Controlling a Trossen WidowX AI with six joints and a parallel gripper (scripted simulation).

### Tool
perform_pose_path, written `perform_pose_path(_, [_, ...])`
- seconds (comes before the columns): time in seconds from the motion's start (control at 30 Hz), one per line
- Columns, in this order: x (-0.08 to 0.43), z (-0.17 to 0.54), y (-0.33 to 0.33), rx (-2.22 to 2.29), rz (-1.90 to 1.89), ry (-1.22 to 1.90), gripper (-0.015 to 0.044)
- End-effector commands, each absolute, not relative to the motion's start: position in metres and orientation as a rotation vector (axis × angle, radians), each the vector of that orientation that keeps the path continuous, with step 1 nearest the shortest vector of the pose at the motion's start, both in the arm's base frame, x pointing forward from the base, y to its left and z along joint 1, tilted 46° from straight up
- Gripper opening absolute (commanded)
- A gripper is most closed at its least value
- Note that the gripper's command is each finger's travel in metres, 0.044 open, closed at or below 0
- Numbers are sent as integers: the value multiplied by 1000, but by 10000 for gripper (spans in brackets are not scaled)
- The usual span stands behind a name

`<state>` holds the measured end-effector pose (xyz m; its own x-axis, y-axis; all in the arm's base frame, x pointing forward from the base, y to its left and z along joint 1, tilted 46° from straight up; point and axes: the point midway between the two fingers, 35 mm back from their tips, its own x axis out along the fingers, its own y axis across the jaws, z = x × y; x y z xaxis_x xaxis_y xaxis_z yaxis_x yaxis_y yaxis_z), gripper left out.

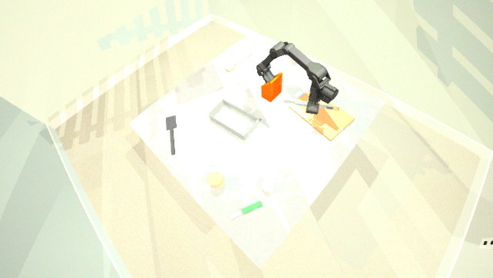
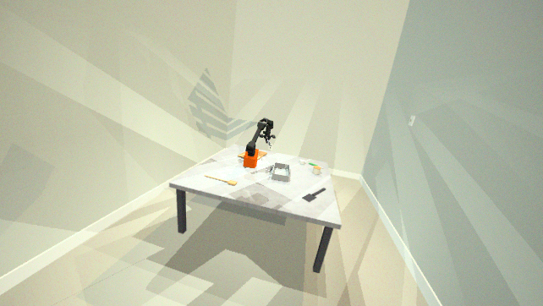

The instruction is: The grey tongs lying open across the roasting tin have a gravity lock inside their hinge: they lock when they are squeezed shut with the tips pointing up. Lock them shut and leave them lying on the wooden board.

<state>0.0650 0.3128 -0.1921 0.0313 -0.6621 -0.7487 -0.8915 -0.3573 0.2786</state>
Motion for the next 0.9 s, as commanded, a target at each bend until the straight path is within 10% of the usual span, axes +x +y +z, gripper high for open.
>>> perform_pose_path(0.0, [52,-194,314,-2142,1414,1539,-150])
perform_pose_path(0.87, [-18,-207,312,-2546,2581,867,-150])
